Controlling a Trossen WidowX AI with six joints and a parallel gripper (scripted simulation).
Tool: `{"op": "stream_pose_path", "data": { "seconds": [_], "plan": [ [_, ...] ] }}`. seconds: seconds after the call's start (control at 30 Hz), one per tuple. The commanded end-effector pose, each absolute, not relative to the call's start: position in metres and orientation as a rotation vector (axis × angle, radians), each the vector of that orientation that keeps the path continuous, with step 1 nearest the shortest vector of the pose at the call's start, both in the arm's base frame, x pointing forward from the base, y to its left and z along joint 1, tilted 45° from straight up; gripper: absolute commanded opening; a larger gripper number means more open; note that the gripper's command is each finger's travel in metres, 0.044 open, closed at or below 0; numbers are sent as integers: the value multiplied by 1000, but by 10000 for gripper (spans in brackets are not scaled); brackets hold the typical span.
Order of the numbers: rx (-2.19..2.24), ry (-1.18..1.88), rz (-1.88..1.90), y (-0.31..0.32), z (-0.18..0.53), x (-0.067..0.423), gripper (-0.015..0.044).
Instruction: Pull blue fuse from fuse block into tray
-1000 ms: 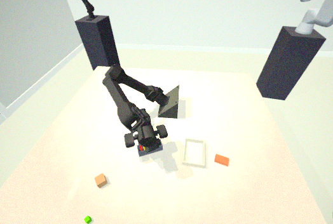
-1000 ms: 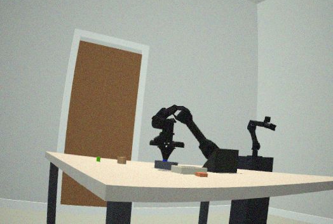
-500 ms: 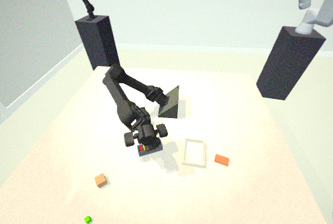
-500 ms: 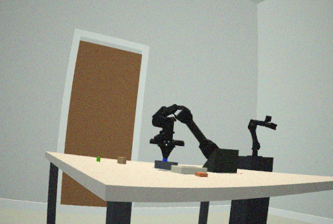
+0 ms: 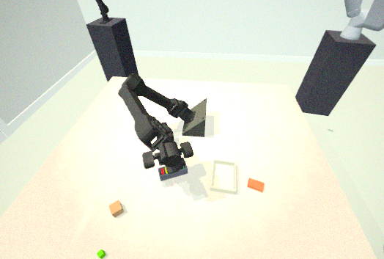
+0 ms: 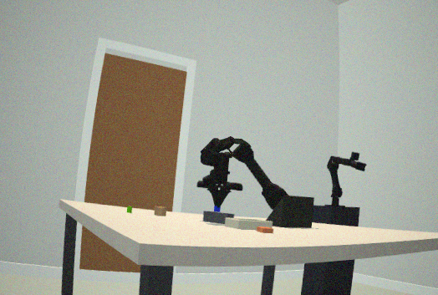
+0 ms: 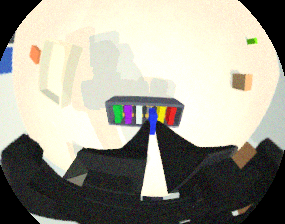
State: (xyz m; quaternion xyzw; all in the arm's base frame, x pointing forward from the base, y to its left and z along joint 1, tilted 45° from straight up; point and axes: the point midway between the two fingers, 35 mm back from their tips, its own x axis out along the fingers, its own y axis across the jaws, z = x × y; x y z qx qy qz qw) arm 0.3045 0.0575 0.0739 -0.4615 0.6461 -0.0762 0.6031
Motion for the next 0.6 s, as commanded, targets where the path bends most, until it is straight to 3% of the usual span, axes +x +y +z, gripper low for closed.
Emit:
{"op": "stream_pose_path", "data": {
  "seconds": [0.0,0.57],
  "plan": [
    [-1062,1496,-174,60,75,304,0],
    [-1064,1496,-174,66,81,302,0]
  ]
}}
